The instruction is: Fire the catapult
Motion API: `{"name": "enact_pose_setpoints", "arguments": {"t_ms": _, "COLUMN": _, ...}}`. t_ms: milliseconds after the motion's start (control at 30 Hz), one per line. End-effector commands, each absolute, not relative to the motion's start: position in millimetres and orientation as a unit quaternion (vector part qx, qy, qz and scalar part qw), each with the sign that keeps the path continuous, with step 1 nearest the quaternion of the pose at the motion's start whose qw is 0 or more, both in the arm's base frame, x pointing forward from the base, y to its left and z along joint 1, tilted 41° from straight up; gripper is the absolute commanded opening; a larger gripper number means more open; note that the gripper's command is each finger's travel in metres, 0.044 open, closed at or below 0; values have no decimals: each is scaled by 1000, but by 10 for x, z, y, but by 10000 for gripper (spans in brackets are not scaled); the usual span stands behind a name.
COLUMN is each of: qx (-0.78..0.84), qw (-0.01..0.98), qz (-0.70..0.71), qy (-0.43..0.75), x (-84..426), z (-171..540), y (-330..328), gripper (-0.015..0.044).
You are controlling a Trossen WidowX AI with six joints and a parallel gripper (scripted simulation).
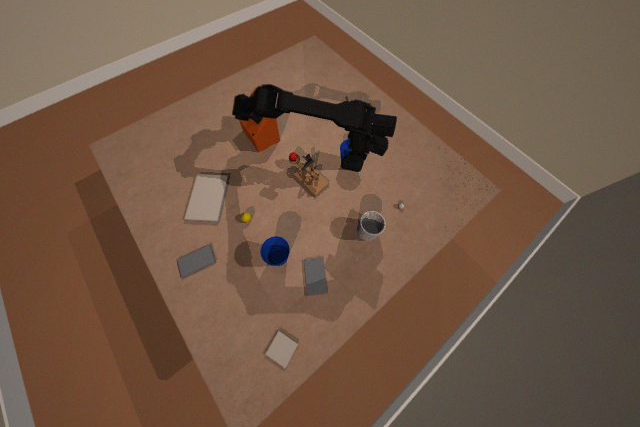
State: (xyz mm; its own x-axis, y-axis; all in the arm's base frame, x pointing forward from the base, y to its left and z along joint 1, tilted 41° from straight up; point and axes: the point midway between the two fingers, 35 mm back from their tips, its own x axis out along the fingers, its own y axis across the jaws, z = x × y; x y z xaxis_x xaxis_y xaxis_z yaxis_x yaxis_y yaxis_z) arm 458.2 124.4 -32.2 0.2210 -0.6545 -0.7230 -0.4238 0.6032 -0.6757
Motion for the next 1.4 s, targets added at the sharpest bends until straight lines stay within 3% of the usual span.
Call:
{"name": "enact_pose_setpoints", "arguments": {"t_ms": 0, "qx": -472, "qw": 602, "qz": -72, "qy": 640, "x": 4343, "z": -489, "y": 1228, "gripper": 0}}
{"name": "enact_pose_setpoints", "arguments": {"t_ms": 800, "qx": -648, "qw": 249, "qz": 25, "qy": 719, "x": 2779, "z": -896, "y": 873, "gripper": 0}}
{"name": "enact_pose_setpoints", "arguments": {"t_ms": 1233, "qx": -699, "qw": 32, "qz": 56, "qy": 712, "x": 2167, "z": -712, "y": 560, "gripper": 0}}
{"name": "enact_pose_setpoints", "arguments": {"t_ms": 1367, "qx": -702, "qw": 6, "qz": 59, "qy": 709, "x": 2109, "z": -677, "y": 526, "gripper": 0}}
